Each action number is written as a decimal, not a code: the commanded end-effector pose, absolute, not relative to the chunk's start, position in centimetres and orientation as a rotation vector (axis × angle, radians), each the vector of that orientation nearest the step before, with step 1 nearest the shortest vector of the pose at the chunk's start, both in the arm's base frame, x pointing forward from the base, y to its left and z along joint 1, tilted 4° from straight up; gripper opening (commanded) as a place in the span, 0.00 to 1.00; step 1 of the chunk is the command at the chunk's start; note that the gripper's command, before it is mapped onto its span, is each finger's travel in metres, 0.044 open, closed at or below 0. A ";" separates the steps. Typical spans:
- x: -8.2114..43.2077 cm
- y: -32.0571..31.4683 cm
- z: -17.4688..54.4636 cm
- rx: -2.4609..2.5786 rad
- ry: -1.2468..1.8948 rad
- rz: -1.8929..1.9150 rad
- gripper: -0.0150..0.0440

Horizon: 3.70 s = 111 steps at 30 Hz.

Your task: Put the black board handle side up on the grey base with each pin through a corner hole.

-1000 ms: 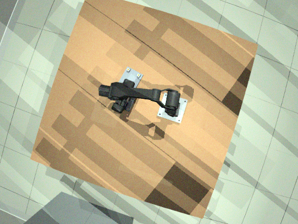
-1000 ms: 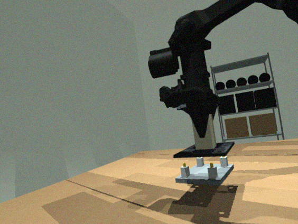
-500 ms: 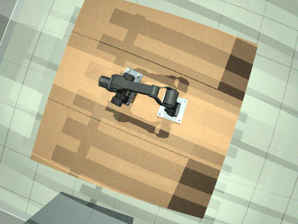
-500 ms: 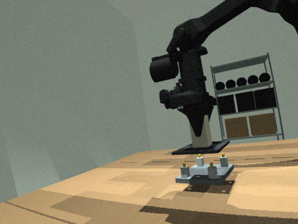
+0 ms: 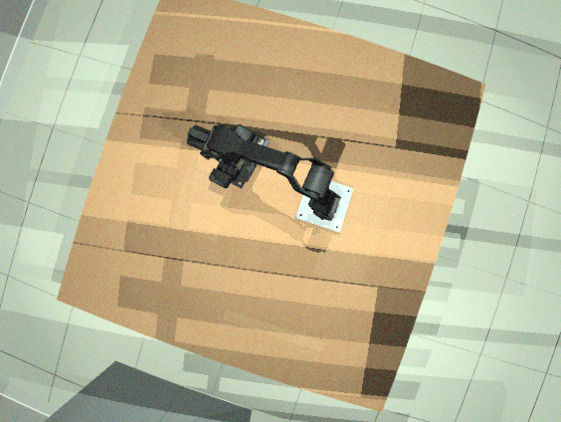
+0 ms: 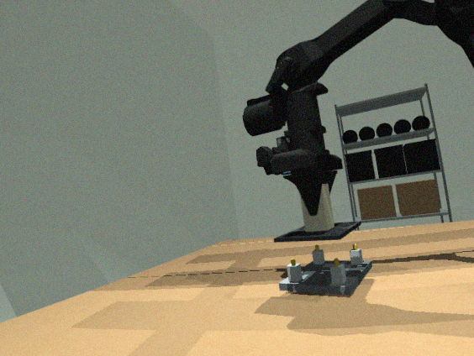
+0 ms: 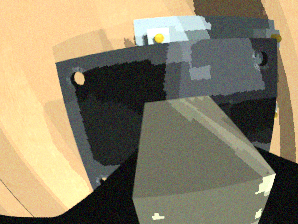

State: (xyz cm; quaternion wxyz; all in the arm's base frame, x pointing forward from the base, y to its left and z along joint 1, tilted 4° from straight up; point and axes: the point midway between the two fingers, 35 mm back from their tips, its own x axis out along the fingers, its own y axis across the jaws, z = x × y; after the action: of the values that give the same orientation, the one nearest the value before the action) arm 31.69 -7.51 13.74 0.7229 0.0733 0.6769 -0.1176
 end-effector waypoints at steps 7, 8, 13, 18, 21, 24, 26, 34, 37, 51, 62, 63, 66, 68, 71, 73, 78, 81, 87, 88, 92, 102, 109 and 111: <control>31.8 -10.1 13.9 0.175 1.494 -0.271 0.25; 31.8 -10.4 13.9 0.176 1.493 -0.272 0.25; 31.8 -11.7 14.0 0.182 1.492 -0.280 0.25; 31.7 -12.8 14.1 0.187 1.491 -0.287 0.25; 31.7 -12.6 14.0 0.186 1.491 -0.289 0.25; 31.7 -12.3 14.0 0.185 1.490 -0.291 0.25; 31.7 -12.3 14.0 0.185 1.490 -0.291 0.25; 31.7 -12.4 13.9 0.185 1.490 -0.291 0.25; 31.8 -12.6 13.6 0.185 1.490 -0.292 0.25; 31.7 -13.0 12.1 0.180 1.491 -0.288 0.25; 31.8 -13.0 10.9 0.181 1.491 -0.288 0.25; 31.8 -13.0 10.8 0.181 1.491 -0.288 0.25; 31.8 -13.1 10.6 0.181 1.491 -0.289 0.25; 31.9 -13.1 10.8 0.182 1.490 -0.290 0.25; 31.9 -13.0 11.0 0.183 1.489 -0.291 0.25; 31.9 -13.0 11.0 0.183 1.489 -0.291 0.25; 31.9 -13.1 10.8 0.183 1.489 -0.291 0.25; 31.9 -13.1 10.6 0.183 1.489 -0.291 0.25; 31.9 -13.1 10.4 0.183 1.489 -0.291 0.25; 31.9 -13.1 10.3 0.183 1.489 -0.291 0.25; 31.9 -13.1 10.2 0.182 1.489 -0.290 0.25; 31.9 -13.1 9.7 0.180 1.489 -0.288 0.25; 31.9 -13.1 9.9 0.183 1.489 -0.291 0.48; 31.9 -13.1 9.9 0.183 1.489 -0.291 0.57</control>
State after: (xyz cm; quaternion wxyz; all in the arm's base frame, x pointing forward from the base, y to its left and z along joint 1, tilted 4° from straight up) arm 31.91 -13.14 9.84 0.7220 0.0828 0.6742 -0.1317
